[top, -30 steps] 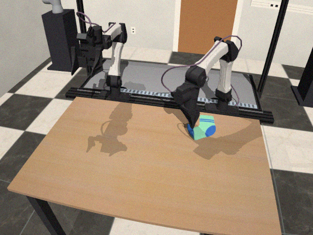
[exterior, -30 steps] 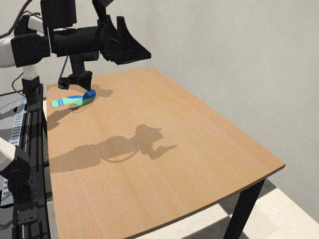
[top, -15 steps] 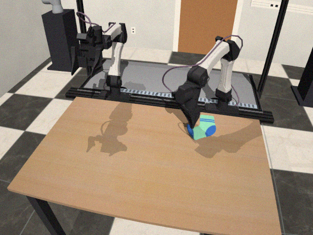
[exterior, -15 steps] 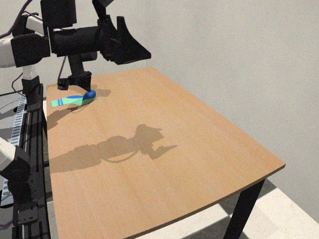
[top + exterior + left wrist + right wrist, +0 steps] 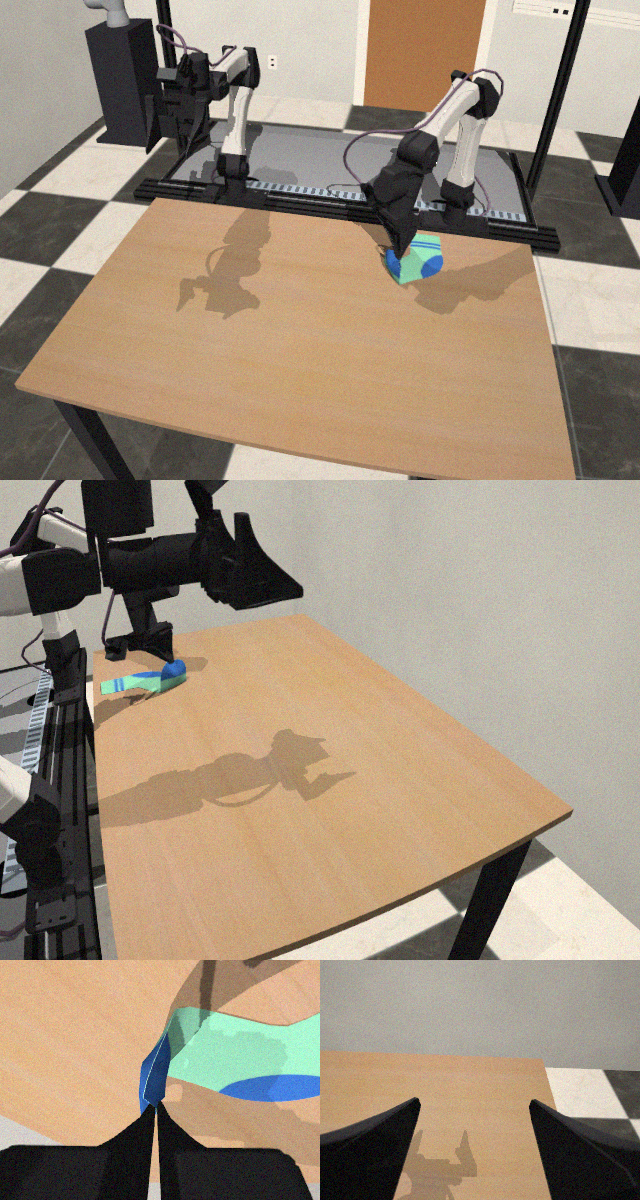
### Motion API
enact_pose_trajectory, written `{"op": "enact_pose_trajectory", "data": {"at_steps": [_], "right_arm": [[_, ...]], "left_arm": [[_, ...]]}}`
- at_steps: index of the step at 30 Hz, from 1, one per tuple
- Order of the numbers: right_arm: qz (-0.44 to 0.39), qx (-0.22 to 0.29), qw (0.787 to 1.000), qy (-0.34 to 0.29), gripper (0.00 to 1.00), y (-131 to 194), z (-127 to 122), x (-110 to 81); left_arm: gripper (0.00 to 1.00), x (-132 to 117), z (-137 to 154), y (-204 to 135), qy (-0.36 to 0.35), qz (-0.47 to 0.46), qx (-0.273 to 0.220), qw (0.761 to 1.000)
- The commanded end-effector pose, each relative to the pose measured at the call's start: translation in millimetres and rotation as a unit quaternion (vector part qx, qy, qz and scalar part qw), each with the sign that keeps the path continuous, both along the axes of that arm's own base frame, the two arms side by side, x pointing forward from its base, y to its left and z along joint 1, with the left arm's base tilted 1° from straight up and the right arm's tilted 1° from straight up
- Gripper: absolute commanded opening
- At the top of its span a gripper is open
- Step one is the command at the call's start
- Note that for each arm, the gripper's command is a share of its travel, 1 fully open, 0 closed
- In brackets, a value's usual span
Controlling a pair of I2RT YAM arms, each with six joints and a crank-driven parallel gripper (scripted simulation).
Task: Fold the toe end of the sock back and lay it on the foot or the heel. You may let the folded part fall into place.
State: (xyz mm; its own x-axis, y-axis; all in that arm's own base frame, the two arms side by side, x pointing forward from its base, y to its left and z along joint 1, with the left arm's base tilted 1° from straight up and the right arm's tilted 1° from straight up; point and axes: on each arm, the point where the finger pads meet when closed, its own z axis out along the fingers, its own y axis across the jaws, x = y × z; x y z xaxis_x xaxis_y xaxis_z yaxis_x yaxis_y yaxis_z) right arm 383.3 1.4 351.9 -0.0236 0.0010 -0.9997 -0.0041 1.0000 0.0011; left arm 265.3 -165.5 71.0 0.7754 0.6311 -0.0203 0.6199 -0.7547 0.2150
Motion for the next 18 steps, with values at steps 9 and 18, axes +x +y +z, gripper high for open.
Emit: {"op": "enact_pose_trajectory", "data": {"at_steps": [9,18], "right_arm": [[-0.002,-0.001,1.000,-0.014,1.00,-1.4,9.7,-0.6],[-0.002,-0.001,1.000,-0.014,1.00,-1.4,9.7,-0.6]], "left_arm": [[0.02,-2.3,-0.2,11.5,-0.045,0.003,-0.053,0.998],[0.02,-3.2,-2.7,13.0,-0.067,-0.001,-0.076,0.995]]}}
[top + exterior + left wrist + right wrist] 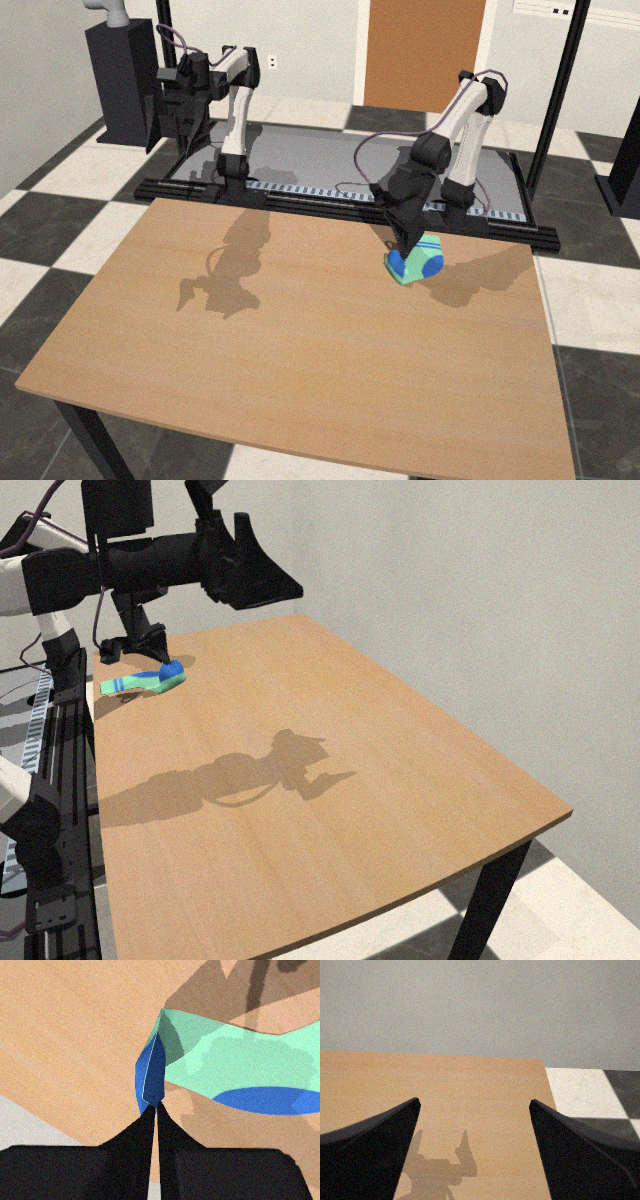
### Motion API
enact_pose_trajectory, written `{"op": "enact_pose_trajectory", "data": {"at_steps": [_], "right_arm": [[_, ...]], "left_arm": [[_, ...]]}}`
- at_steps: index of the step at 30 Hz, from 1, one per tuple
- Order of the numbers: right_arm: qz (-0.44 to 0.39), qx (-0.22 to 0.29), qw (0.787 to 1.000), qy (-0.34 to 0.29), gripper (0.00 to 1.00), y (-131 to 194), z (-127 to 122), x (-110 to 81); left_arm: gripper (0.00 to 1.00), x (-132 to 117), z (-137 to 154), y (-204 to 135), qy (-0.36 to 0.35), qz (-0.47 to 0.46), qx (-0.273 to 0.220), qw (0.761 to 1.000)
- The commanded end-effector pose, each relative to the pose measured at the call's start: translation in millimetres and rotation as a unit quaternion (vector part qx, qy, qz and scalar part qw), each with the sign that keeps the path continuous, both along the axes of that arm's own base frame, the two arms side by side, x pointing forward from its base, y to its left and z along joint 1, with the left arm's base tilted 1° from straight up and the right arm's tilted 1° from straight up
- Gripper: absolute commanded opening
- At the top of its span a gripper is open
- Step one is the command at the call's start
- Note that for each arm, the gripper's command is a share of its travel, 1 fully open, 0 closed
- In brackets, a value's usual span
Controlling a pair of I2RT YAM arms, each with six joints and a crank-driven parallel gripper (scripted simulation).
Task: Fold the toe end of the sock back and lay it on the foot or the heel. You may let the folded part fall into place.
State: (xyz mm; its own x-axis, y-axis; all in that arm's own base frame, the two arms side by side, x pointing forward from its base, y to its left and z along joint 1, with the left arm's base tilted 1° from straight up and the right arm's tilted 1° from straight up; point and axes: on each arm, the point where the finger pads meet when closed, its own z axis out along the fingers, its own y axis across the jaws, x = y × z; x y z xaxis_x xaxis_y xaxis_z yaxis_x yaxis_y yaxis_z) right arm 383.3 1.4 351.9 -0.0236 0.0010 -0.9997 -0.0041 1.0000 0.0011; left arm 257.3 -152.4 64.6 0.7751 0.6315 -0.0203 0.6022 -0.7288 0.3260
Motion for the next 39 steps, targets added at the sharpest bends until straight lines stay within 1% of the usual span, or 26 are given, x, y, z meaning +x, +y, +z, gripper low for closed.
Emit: {"op": "enact_pose_trajectory", "data": {"at_steps": [1,5,6,8,10,17,18,22,23,25,26,27,29,35,36,39], "right_arm": [[-0.002,-0.001,1.000,-0.014,1.00,-1.4,9.7,-0.6],[-0.002,-0.001,1.000,-0.014,1.00,-1.4,9.7,-0.6],[-0.002,-0.001,1.000,-0.014,1.00,-1.4,9.7,-0.6],[-0.002,-0.001,1.000,-0.014,1.00,-1.4,9.7,-0.6],[-0.002,-0.001,1.000,-0.014,1.00,-1.4,9.7,-0.6],[-0.002,-0.001,1.000,-0.014,1.00,-1.4,9.7,-0.6],[-0.002,-0.001,1.000,-0.014,1.00,-1.4,9.7,-0.6],[-0.002,-0.001,1.000,-0.014,1.00,-1.4,9.7,-0.6],[-0.002,-0.001,1.000,-0.014,1.00,-1.4,9.7,-0.6],[-0.002,-0.001,1.000,-0.014,1.00,-1.4,9.7,-0.6],[-0.002,-0.001,1.000,-0.014,1.00,-1.4,9.7,-0.6],[-0.002,-0.001,1.000,-0.014,1.00,-1.4,9.7,-0.6],[-0.002,-0.001,1.000,-0.014,1.00,-1.4,9.7,-0.6],[-0.002,-0.001,1.000,-0.014,1.00,-1.4,9.7,-0.6],[-0.002,-0.001,1.000,-0.014,1.00,-1.4,9.7,-0.6],[-0.002,-0.001,1.000,-0.014,1.00,-1.4,9.7,-0.6]], "left_arm": [[0.02,3.9,2.5,0.9,-0.035,-0.004,-0.036,0.999],[0.02,-1.7,-4.3,9.6,-0.050,-0.005,-0.056,0.997],[0.02,-6.4,-7.1,15.6,-0.033,0.005,-0.039,0.999],[0.02,-6.4,-7.1,15.6,-0.033,0.005,-0.039,0.999],[0.02,4.0,1.6,2.2,-0.040,-0.003,-0.045,0.998],[0.02,5.8,2.2,6.1,-0.042,0.003,-0.044,0.998],[0.02,-1.9,-8.1,11.3,-0.056,-0.003,-0.060,0.997],[0.02,-5.8,-17.9,16.7,-0.068,-0.006,-0.074,0.995],[0.02,-12.5,-23.0,23.3,-0.050,0.003,-0.060,0.997],[0.02,-12.5,-23.0,23.3,-0.050,0.003,-0.060,0.997],[0.02,-5.2,-16.0,18.5,-0.068,-0.001,-0.073,0.995],[0.02,0.7,-6.5,16.0,-0.071,0.002,-0.072,0.995],[0.02,1.8,-12.2,15.8,-0.060,0.003,-0.067,0.996],[0.02,0.8,-13.2,14.6,-0.059,0.001,-0.066,0.996],[0.02,-9.1,-34.5,22.2,-0.051,0.002,-0.064,0.997],[0.02,-9.7,-40.7,22.7,-0.057,0.001,-0.068,0.996]]}}
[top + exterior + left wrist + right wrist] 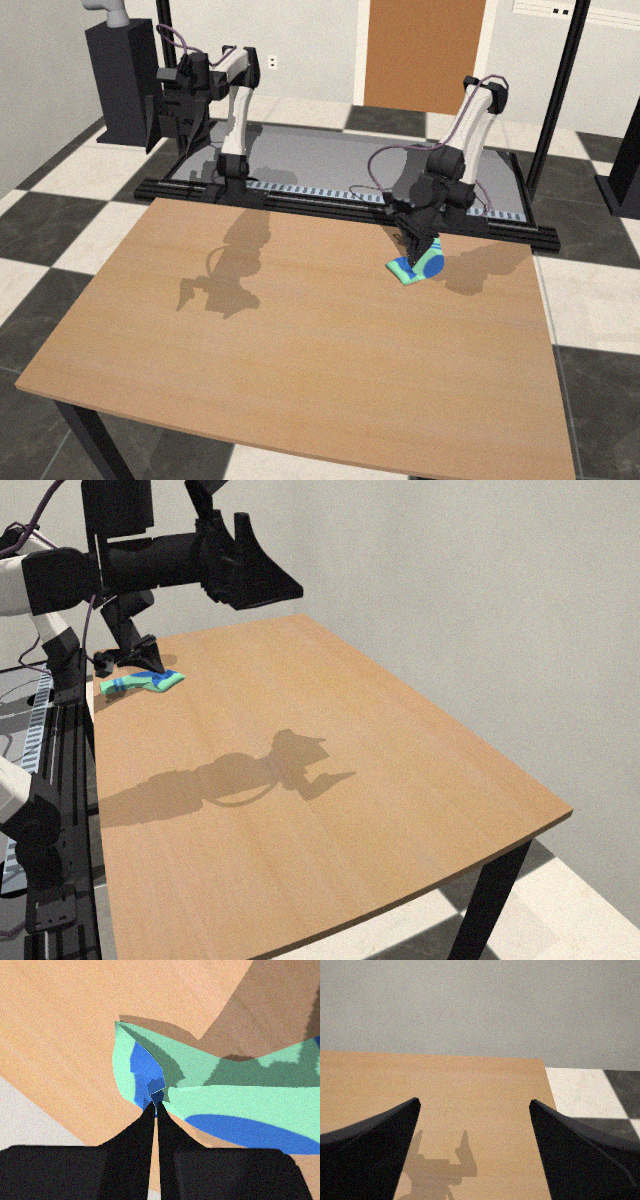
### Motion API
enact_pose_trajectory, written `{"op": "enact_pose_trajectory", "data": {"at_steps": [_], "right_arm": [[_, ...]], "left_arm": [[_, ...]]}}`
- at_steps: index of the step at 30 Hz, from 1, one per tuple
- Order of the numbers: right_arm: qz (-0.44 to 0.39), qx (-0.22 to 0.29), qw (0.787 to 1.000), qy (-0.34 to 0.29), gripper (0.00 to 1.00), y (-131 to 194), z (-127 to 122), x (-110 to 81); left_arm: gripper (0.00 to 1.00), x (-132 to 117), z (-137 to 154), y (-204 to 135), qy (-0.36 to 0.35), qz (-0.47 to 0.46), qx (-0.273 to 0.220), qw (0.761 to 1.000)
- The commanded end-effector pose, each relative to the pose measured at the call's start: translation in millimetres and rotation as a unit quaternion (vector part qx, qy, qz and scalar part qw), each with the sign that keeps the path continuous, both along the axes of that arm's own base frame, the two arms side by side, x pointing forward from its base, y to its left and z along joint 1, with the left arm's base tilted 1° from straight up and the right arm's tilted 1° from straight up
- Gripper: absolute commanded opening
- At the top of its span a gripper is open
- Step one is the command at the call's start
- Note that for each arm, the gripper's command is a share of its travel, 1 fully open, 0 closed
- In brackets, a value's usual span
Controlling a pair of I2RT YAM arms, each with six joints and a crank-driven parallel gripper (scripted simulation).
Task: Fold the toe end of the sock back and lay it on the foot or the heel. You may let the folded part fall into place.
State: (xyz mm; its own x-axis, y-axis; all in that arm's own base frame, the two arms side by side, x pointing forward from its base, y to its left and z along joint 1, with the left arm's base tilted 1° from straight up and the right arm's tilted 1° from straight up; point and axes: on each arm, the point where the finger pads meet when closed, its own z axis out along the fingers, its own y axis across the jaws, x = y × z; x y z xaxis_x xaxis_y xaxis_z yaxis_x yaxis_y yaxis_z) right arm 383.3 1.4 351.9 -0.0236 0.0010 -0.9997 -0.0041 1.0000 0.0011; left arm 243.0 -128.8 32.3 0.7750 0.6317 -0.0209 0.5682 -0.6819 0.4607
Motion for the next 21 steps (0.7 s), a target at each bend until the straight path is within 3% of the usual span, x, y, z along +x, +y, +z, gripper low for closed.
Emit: {"op": "enact_pose_trajectory", "data": {"at_steps": [1,4,12,13,21], "right_arm": [[-0.002,-0.001,1.000,-0.014,1.00,-1.4,9.7,-0.6],[-0.002,-0.001,1.000,-0.014,1.00,-1.4,9.7,-0.6],[-0.002,-0.001,1.000,-0.014,1.00,-1.4,9.7,-0.6],[-0.002,-0.001,1.000,-0.014,1.00,-1.4,9.7,-0.6],[-0.002,-0.001,1.000,-0.014,1.00,-1.4,9.7,-0.6]], "left_arm": [[0.02,-0.9,-11.1,2.7,0.003,0.002,-0.002,1.000],[0.02,6.3,-8.5,-1.4,-0.022,0.000,-0.019,1.000],[0.02,-0.6,-12.4,1.9,-0.004,0.002,-0.007,1.000],[0.40,-0.6,-12.4,1.9,-0.004,0.002,-0.007,1.000],[0.40,-0.6,-12.4,1.9,-0.004,0.002,-0.007,1.000]]}}
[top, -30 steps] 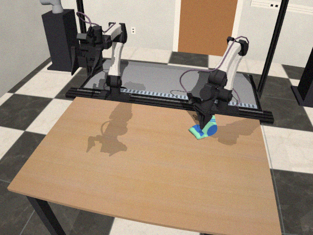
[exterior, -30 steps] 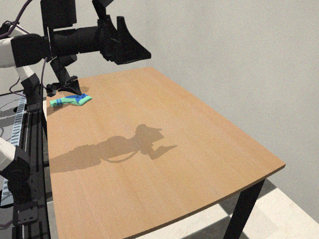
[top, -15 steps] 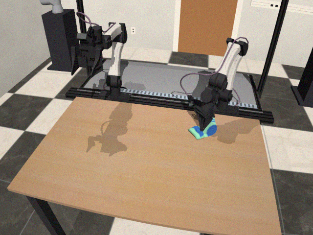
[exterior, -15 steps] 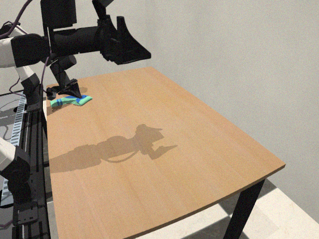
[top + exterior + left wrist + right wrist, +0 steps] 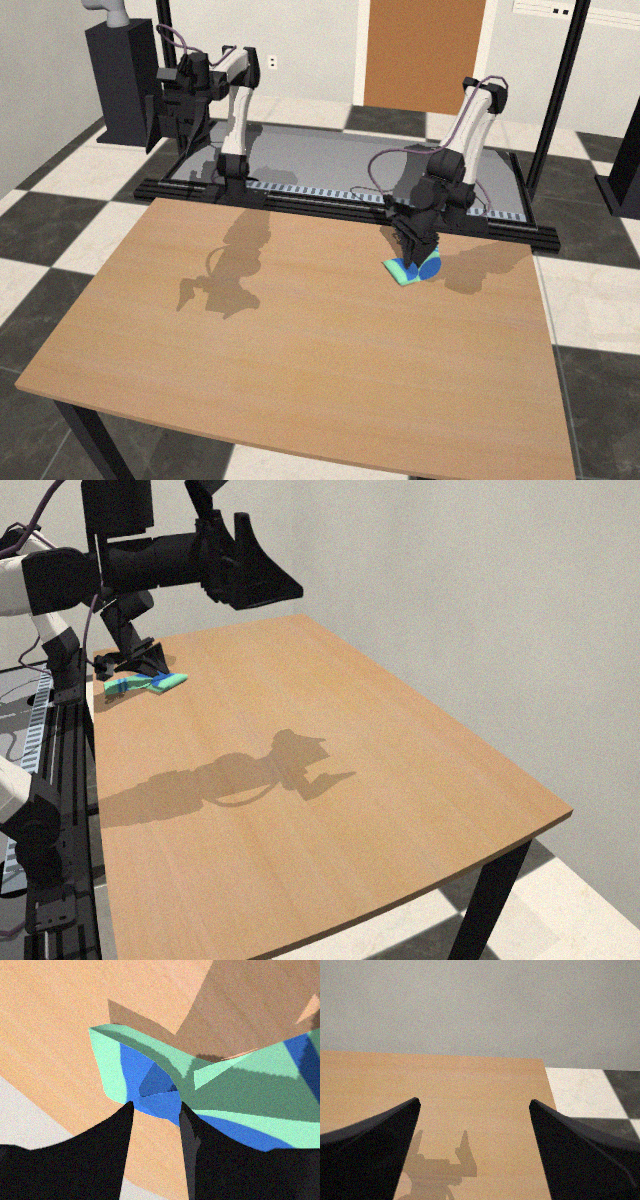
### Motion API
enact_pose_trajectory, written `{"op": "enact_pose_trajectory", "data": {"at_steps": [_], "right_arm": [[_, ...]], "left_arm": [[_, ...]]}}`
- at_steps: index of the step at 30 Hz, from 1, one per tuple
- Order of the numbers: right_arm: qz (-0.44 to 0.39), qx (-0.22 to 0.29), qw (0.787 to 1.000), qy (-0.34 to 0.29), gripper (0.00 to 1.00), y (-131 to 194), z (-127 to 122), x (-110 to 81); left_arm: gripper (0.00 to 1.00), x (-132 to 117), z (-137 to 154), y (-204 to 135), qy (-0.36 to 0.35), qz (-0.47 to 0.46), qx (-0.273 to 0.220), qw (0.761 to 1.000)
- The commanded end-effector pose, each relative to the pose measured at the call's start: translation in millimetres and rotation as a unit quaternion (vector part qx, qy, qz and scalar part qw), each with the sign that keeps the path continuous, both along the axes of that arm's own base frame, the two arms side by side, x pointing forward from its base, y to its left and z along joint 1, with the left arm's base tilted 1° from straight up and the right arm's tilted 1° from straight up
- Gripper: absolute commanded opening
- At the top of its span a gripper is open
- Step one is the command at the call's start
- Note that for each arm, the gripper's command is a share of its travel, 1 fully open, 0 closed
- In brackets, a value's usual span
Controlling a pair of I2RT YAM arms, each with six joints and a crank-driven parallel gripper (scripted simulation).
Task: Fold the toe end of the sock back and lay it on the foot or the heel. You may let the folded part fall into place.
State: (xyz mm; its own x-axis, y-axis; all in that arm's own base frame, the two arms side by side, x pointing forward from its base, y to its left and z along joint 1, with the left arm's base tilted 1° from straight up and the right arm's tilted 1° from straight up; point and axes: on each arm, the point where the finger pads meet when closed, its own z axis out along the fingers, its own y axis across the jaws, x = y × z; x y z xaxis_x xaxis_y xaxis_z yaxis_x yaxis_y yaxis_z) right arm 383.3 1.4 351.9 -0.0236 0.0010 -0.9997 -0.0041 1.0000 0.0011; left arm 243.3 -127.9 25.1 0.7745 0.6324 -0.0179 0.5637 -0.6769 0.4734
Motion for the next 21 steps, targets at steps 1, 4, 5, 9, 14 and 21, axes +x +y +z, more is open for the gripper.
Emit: {"op": "enact_pose_trajectory", "data": {"at_steps": [1,4,5,9,14,21], "right_arm": [[-0.002,-0.001,1.000,-0.014,1.00,-1.4,9.7,-0.6],[-0.002,-0.001,1.000,-0.014,1.00,-1.4,9.7,-0.6],[-0.002,-0.001,1.000,-0.014,1.00,-1.4,9.7,-0.6],[-0.002,-0.001,1.000,-0.014,1.00,-1.4,9.7,-0.6],[-0.002,-0.001,1.000,-0.014,1.00,-1.4,9.7,-0.6],[-0.002,-0.001,1.000,-0.014,1.00,-1.4,9.7,-0.6]], "left_arm": [[0.40,-0.8,-5.2,1.0,0.002,0.001,-0.002,1.000],[0.40,1.4,19.5,2.2,-0.006,-0.001,-0.007,1.000],[0.40,0.8,22.8,2.9,-0.007,-0.002,-0.007,1.000],[0.40,-2.2,33.6,6.9,-0.008,-0.002,-0.008,1.000],[0.40,2.1,47.9,8.1,-0.024,0.002,-0.016,1.000],[0.40,-11.7,57.3,18.0,-0.007,-0.002,-0.007,1.000]]}}
